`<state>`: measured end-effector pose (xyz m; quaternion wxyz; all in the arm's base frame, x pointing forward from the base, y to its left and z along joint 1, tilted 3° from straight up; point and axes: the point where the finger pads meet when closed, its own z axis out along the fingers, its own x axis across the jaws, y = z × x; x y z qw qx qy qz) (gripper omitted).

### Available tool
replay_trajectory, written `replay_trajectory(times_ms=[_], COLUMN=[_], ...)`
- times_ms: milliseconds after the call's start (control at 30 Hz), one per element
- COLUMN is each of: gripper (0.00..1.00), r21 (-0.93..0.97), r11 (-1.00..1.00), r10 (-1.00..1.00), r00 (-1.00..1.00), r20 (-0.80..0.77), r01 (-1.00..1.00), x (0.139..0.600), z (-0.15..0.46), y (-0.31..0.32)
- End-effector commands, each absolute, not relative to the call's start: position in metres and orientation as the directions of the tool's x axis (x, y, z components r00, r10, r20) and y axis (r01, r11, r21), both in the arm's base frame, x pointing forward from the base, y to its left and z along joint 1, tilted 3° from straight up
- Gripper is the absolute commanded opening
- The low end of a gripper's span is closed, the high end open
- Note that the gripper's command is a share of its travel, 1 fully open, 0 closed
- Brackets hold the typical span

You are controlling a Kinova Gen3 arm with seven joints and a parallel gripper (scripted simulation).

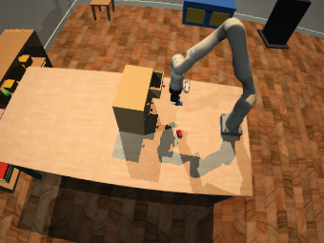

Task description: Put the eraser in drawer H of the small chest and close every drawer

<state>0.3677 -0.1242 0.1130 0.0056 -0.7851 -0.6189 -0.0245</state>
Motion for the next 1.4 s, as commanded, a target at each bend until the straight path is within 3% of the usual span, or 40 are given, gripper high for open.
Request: replay_trajectory(times_ms=[0,1367], gripper=[0.45,0.45], r21=[0.038,0.038], r11=[-0.241,-0.241], r10=[0.970,0.970], r00=[0.240,0.240], r20=[0.039,0.039], r01=[0.970,0.970], x=[0.371,0.363], z=[0.127,0.285], y=[-0.129,-0.134])
